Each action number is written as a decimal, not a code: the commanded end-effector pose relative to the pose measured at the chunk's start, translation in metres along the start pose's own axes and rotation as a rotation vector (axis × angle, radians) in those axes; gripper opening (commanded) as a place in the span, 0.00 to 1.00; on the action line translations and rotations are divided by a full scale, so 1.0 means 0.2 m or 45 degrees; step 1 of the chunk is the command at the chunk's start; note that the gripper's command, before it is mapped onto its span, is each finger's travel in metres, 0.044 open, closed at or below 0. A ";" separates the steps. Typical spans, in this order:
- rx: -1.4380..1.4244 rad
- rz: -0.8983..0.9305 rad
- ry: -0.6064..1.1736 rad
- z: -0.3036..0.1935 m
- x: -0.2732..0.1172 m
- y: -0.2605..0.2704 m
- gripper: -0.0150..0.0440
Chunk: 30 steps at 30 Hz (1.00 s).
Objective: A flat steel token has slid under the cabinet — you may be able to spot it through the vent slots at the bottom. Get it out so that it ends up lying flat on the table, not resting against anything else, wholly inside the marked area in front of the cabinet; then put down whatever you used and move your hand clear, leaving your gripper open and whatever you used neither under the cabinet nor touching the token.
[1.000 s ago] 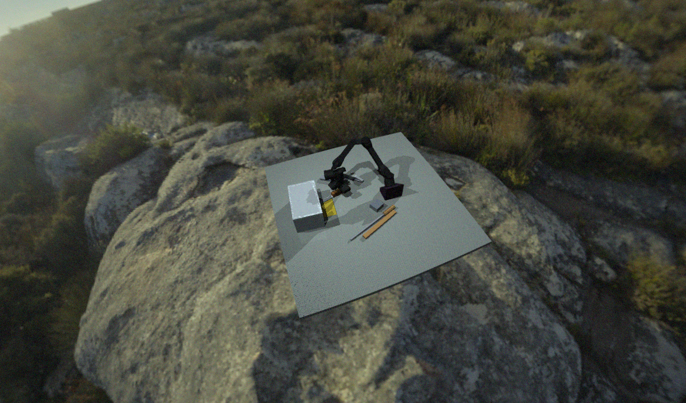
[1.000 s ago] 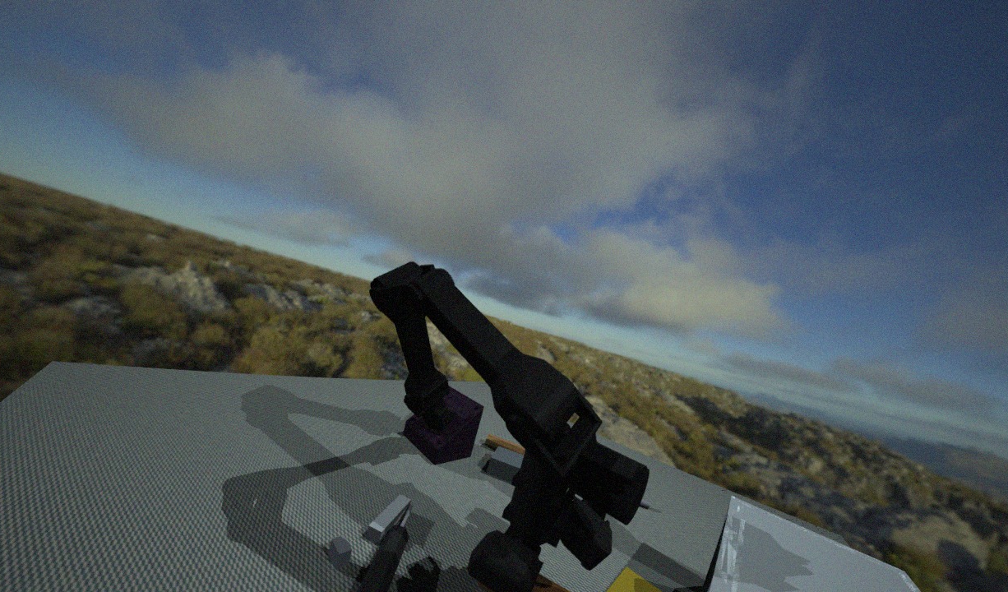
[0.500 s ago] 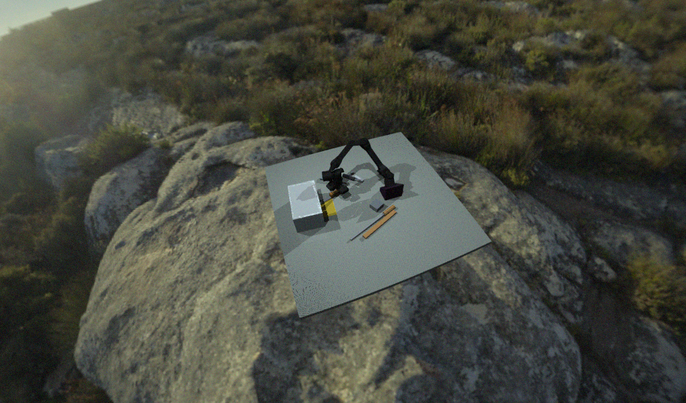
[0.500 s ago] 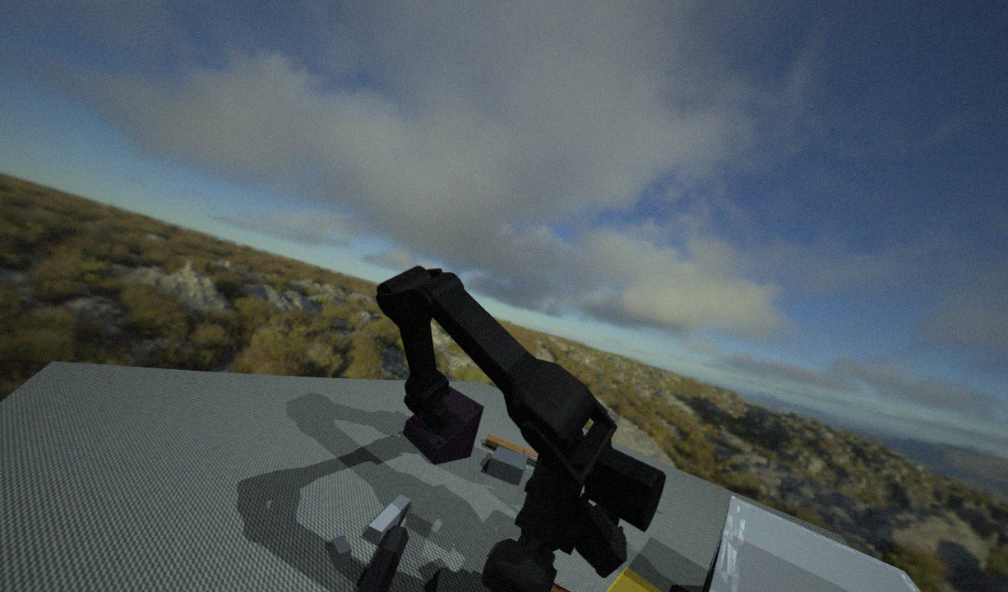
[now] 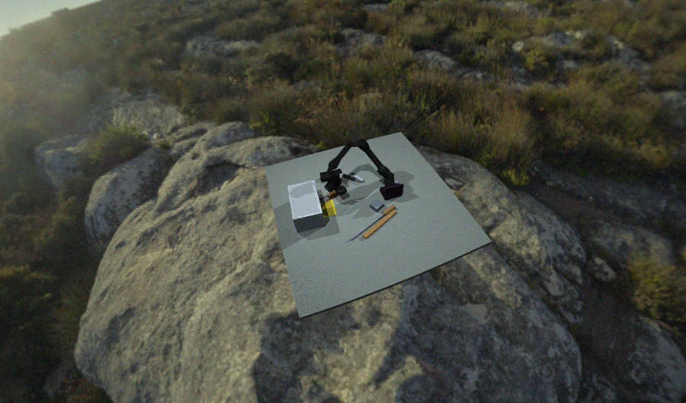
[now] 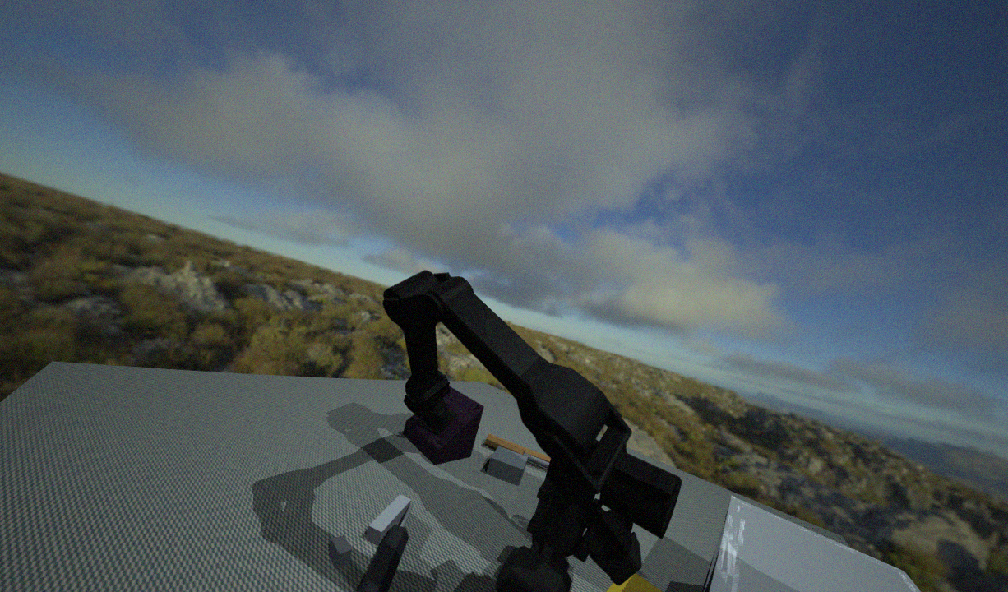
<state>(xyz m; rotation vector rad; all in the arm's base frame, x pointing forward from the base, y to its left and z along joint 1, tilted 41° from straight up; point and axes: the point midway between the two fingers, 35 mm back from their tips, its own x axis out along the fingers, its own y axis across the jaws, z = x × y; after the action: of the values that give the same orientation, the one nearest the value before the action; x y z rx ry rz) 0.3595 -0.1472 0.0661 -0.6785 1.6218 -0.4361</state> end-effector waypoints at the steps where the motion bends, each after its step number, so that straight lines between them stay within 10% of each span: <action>1: 0.008 -0.004 -0.002 0.03 0.00 0.00 0.25; 30: 0.009 -0.003 -0.004 0.14 0.00 0.03 0.25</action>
<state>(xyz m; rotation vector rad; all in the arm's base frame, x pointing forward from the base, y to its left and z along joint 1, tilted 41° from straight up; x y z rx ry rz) 0.3848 -0.1440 0.0610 -0.6758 1.6179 -0.4395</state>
